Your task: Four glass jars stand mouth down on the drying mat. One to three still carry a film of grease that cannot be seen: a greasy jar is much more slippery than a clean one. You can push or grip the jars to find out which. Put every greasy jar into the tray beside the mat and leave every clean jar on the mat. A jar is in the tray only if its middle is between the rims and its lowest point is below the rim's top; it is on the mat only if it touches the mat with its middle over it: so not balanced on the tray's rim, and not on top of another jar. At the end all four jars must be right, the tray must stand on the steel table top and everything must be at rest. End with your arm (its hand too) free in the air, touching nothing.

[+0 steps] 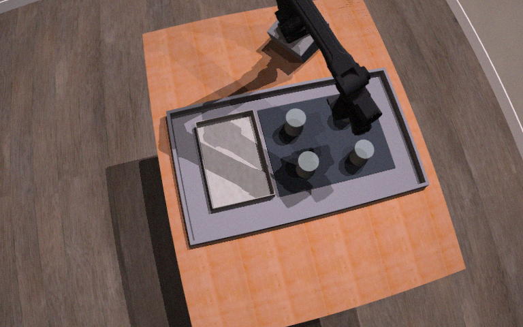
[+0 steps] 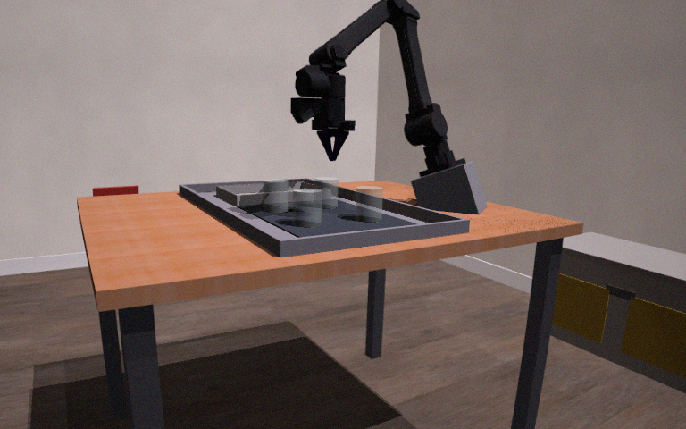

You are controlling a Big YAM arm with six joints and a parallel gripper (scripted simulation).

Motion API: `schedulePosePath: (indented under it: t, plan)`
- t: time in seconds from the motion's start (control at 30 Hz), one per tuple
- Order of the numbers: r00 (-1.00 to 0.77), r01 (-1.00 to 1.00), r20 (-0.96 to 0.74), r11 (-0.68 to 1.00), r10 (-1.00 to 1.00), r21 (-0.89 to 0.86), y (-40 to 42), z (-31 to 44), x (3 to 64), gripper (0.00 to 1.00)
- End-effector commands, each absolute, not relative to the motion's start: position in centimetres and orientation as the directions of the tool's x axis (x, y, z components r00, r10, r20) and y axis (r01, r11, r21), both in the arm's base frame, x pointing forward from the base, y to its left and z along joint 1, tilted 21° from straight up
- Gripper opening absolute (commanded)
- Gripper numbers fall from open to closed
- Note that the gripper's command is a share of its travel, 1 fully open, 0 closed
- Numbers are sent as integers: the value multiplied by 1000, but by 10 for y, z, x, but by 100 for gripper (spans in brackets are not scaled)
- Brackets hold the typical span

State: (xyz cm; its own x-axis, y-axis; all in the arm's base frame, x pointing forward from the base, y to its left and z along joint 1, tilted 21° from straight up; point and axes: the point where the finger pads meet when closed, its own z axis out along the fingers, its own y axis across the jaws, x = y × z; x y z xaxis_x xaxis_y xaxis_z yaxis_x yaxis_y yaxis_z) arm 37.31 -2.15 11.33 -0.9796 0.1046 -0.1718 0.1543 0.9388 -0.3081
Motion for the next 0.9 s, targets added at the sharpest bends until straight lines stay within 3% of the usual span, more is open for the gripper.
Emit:
schedulePosePath:
  t: [0.0,0.17,0.87]
  plan:
    - [-968,205,-204,933,148,-297,8,112,390,0]
    - [-968,205,-204,933,148,-297,47,100,397,0]
    - [-968,205,-204,933,148,-297,34,64,402,0]
